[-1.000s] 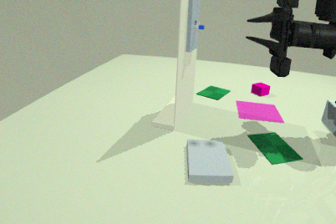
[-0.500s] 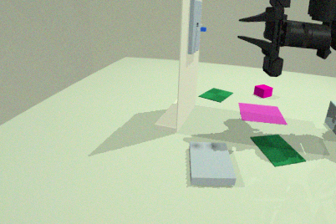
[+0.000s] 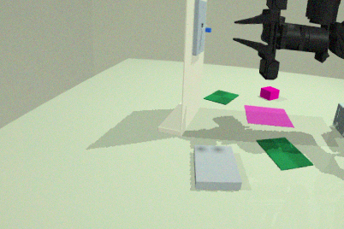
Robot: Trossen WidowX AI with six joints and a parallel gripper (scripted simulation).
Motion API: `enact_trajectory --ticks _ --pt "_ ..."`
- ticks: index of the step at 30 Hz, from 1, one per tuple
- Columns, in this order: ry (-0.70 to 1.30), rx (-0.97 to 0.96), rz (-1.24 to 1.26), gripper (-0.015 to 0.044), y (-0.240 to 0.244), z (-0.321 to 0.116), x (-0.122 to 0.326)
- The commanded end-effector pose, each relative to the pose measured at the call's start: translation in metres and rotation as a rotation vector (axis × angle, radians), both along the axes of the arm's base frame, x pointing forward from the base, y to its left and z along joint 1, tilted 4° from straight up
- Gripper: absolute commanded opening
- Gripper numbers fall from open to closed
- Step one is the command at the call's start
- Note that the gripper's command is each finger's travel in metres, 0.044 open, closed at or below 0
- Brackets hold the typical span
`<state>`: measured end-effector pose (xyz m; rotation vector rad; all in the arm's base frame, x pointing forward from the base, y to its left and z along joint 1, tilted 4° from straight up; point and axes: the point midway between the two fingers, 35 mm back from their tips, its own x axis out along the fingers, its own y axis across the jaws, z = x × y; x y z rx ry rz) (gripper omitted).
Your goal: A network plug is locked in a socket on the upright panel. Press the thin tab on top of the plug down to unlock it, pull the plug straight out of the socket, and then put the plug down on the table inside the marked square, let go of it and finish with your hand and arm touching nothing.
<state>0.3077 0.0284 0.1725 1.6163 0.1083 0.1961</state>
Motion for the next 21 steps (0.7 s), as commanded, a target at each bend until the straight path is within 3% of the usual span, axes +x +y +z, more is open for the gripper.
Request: enact_trajectory --ticks 1,21 --pt "0.002 0.003 0.004 0.0156 0.000 -0.002 0.003" --pt "0.000 0.003 0.004 0.0156 -0.001 0.002 0.025"
